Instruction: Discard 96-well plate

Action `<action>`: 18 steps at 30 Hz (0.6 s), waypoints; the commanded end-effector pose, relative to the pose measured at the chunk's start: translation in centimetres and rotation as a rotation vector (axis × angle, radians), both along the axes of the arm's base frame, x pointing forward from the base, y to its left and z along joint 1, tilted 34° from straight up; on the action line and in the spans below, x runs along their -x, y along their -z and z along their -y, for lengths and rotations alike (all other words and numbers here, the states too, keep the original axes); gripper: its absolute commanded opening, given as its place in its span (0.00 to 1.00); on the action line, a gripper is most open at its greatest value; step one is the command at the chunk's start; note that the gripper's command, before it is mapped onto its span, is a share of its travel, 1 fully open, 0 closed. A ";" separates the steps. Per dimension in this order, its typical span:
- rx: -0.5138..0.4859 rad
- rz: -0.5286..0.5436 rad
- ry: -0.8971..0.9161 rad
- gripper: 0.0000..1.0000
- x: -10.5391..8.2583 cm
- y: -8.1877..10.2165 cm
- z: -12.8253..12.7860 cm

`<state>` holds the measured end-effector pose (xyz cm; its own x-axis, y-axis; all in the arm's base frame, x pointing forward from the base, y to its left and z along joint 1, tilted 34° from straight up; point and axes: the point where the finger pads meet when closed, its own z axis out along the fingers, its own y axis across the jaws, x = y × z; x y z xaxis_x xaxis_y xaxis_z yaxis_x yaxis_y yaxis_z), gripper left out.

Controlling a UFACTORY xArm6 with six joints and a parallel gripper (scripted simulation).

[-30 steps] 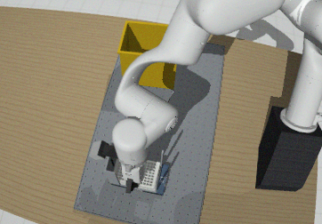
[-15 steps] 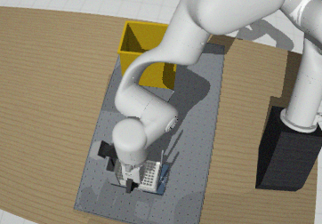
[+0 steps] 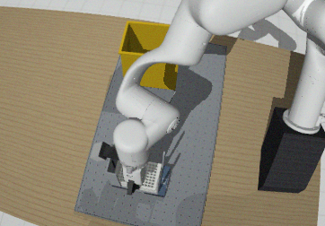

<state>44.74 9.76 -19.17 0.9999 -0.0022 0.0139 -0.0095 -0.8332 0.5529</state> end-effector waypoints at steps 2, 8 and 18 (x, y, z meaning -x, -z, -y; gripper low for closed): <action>-0.002 0.004 -0.001 0.00 -0.2 -0.2 -0.2; -0.002 0.004 -0.001 0.00 -0.2 -0.4 -0.3; -0.002 0.004 -0.001 0.00 -0.2 -0.9 -0.7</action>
<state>44.77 10.29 -18.45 0.9999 -0.0013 0.0153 -0.0095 -0.8336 0.5524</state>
